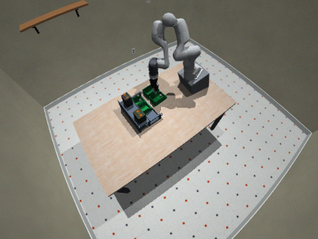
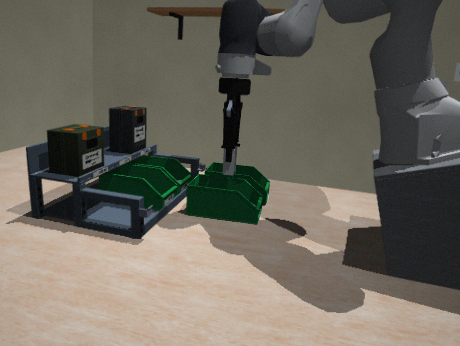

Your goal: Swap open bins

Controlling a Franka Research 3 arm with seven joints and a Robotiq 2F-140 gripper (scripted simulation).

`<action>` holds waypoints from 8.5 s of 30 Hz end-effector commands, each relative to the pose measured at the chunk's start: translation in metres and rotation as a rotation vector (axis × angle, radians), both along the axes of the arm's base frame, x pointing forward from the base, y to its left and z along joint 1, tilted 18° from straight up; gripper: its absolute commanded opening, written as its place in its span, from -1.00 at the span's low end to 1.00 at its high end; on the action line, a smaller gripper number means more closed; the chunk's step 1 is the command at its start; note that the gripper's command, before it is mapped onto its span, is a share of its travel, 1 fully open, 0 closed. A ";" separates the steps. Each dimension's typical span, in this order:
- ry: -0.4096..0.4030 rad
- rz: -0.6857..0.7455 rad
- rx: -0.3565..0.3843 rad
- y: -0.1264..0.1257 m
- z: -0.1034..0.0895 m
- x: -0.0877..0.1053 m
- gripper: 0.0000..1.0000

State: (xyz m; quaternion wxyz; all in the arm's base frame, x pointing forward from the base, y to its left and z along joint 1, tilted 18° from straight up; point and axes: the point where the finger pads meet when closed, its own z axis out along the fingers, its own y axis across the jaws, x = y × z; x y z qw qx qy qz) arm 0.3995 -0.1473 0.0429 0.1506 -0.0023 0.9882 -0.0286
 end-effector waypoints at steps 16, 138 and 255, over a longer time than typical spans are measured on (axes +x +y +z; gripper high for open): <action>-0.003 -0.008 0.003 -0.001 0.001 0.001 -0.69; -0.003 -0.008 0.003 -0.003 -0.042 0.013 -1.00; -0.004 -0.035 0.012 0.134 -0.014 0.002 -1.00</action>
